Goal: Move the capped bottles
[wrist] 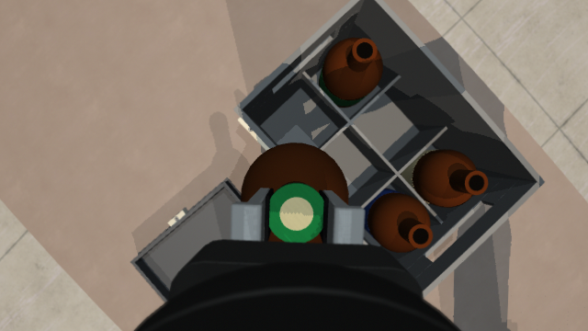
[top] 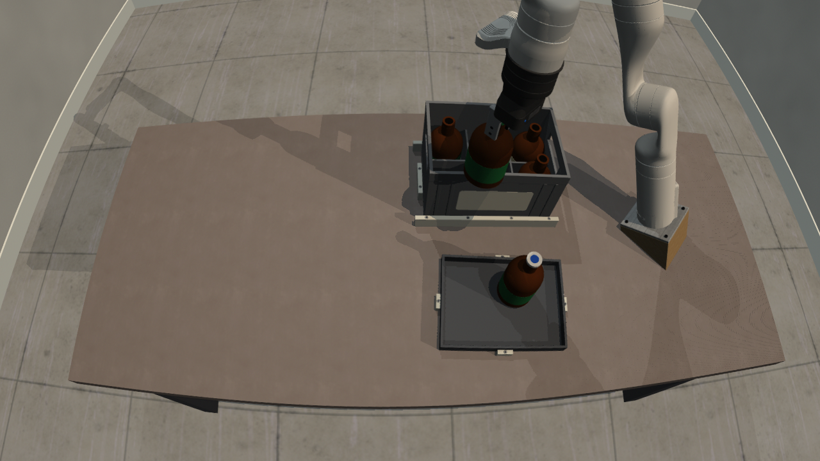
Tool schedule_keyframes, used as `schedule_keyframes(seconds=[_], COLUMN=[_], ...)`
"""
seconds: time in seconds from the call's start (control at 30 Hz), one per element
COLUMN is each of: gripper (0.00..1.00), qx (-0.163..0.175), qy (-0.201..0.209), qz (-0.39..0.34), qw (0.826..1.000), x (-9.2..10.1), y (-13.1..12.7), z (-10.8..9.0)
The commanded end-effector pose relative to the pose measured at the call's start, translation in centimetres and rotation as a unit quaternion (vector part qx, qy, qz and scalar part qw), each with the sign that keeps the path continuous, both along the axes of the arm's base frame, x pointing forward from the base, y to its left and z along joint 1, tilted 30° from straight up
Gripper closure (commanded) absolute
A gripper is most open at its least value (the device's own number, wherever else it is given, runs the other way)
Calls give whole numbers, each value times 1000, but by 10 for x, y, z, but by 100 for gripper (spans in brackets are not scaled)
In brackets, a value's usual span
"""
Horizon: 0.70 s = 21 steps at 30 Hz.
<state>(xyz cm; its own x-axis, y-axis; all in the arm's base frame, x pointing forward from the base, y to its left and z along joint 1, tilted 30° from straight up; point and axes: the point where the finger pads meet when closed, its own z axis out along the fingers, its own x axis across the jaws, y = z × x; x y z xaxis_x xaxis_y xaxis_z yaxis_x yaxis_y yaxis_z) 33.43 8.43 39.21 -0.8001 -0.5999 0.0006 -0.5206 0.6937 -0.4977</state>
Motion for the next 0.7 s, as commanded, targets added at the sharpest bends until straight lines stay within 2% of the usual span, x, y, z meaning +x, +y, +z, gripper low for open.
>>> schedule_keyframes(seconds=[0.0,0.67], gripper=[100,100], qx=[0,0], qy=[0,0], qz=[0,0], qw=[1000,1000], x=[0,8], y=[2,32], z=[0,-13])
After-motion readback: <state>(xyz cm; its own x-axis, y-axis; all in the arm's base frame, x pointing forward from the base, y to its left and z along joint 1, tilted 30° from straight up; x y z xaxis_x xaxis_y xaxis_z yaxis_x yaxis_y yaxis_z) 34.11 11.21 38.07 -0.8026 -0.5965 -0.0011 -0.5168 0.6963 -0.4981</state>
